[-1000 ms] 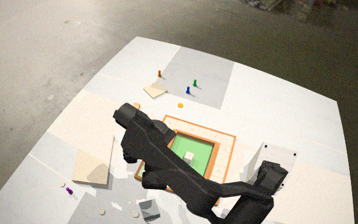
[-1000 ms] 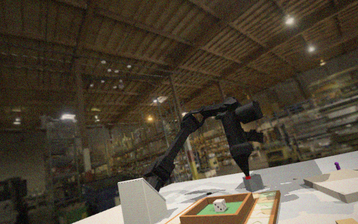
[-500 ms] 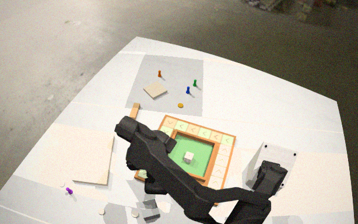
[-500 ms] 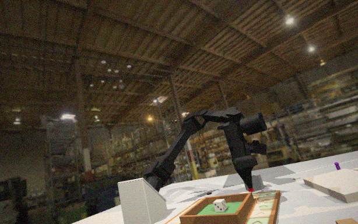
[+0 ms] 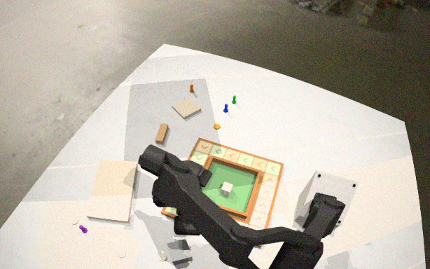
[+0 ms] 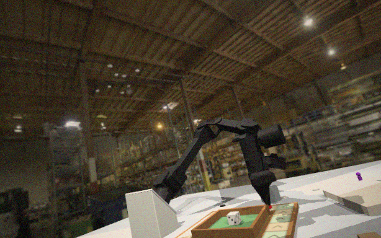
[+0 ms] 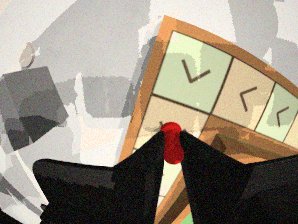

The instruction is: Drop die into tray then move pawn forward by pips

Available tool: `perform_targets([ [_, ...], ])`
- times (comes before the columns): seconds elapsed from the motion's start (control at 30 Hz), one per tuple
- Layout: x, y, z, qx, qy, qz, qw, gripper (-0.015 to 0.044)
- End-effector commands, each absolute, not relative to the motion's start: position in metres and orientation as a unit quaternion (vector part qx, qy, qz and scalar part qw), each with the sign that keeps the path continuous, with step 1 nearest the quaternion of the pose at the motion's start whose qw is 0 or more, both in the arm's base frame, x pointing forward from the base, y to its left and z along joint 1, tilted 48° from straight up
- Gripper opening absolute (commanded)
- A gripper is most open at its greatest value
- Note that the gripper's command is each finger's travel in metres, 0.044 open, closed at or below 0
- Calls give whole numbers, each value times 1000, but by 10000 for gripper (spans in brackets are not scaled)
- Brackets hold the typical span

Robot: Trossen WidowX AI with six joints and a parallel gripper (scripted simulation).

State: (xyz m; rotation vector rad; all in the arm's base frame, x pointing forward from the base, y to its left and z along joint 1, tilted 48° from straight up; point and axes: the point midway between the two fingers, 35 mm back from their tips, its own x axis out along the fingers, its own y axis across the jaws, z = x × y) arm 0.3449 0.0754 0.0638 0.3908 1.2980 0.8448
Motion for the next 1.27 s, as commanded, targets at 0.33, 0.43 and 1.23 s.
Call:
perform_targets([
  [0.33,344,39,95,178,584,378,696,368],
  [0.43,343,37,97,179,584,378,696,440],
  [1.23,217,-85,69,265,640,268,669,440],
])
